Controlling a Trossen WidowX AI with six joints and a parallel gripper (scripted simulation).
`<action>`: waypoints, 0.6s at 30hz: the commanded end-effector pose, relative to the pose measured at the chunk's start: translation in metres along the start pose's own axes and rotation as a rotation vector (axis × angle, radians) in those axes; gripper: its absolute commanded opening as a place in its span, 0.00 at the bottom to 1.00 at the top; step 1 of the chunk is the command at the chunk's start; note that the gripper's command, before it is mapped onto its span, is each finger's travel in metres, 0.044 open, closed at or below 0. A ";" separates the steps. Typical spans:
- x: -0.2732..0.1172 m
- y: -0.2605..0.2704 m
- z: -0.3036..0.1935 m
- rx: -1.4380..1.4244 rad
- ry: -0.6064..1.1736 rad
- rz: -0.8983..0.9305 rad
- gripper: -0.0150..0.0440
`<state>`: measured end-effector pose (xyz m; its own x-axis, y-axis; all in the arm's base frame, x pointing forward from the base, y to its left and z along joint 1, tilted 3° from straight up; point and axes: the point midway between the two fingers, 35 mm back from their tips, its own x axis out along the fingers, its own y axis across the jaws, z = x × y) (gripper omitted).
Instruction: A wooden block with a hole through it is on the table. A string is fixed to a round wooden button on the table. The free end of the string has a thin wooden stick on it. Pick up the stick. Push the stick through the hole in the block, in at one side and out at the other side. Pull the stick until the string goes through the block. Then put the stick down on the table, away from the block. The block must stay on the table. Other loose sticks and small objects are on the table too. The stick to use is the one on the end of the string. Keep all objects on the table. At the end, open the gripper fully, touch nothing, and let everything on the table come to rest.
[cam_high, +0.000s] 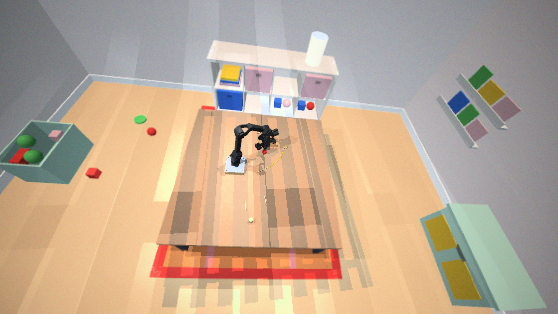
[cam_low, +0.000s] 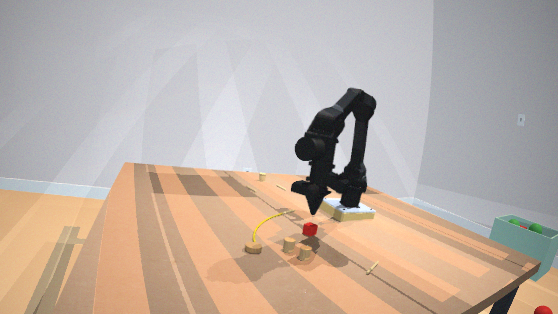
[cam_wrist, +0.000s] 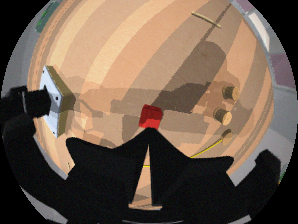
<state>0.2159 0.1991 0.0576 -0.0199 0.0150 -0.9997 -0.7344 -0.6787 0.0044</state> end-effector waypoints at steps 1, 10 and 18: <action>0.000 0.000 0.000 0.000 0.000 0.000 0.25; 0.000 0.000 0.000 0.000 0.000 0.000 0.61; 0.000 0.000 0.000 0.000 0.000 0.000 0.43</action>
<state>0.2159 0.1991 0.0576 -0.0198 0.0150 -0.9997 -0.7344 -0.6787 0.0044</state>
